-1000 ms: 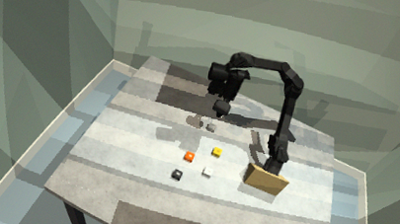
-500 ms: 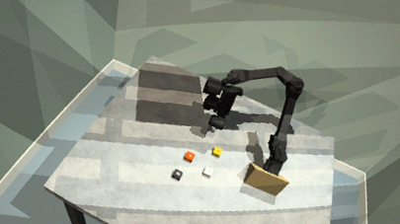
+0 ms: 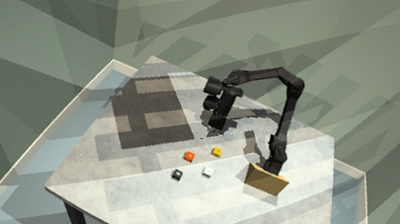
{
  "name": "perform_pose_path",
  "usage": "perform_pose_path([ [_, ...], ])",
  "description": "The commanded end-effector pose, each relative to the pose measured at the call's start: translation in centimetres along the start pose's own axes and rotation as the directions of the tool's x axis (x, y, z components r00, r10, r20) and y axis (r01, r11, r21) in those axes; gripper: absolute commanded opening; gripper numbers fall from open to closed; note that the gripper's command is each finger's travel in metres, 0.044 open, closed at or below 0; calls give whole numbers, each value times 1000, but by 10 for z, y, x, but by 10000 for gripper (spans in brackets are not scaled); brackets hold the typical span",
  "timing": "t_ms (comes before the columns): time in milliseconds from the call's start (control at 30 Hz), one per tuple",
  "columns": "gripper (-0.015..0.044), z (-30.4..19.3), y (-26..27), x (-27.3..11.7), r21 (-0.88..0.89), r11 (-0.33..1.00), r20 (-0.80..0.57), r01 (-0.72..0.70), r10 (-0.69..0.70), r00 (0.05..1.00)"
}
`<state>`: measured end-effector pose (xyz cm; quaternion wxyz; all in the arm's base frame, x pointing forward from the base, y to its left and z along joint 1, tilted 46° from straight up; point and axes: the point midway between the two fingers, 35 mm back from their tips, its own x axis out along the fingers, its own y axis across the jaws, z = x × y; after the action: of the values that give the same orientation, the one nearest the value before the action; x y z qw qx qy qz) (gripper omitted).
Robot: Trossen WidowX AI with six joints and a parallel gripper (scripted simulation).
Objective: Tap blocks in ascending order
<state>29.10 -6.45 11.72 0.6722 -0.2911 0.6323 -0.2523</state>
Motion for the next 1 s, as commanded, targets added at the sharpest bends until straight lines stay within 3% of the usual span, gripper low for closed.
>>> perform_pose_path([
  [0, 20, -2, 0, 6, -8, 1000, -5, 3, -3, 1000],
  [733, 20, -2, 0, 30, -7, 1000, -4, 5, -5, 1000],
  [967, 20, -2, 0, 0, -8, 1000, -5, 3, -3, 1000],
])
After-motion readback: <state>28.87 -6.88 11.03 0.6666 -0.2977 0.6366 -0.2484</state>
